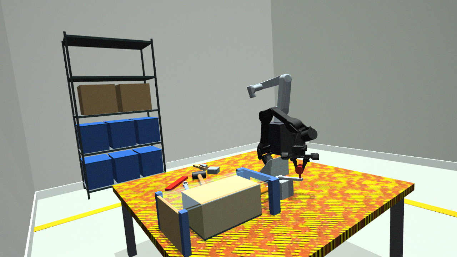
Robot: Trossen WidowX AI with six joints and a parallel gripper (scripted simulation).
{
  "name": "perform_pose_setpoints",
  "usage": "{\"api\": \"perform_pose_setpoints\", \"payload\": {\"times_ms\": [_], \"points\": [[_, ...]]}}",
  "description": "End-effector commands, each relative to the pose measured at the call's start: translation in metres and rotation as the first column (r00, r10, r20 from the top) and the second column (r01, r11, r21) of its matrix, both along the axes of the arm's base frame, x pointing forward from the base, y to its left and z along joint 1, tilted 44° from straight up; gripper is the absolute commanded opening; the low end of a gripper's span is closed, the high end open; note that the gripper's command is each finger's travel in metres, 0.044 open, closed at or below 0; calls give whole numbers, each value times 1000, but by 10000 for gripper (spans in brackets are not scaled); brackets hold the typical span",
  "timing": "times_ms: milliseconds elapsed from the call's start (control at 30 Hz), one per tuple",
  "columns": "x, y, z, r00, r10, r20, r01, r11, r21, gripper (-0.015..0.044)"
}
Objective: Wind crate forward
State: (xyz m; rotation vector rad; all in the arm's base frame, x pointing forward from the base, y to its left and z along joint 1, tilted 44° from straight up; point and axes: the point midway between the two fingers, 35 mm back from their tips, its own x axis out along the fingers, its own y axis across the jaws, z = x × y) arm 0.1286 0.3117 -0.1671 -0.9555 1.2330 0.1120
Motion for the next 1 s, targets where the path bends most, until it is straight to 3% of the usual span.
{"api": "perform_pose_setpoints", "payload": {"times_ms": [0, 967], "points": [[-14, -9, 2, 1000, 0, -22, -1, 1000, -21, 0], [-40, -32, 22, 1000, 0, -25, -1, 1000, -23, 0]]}}
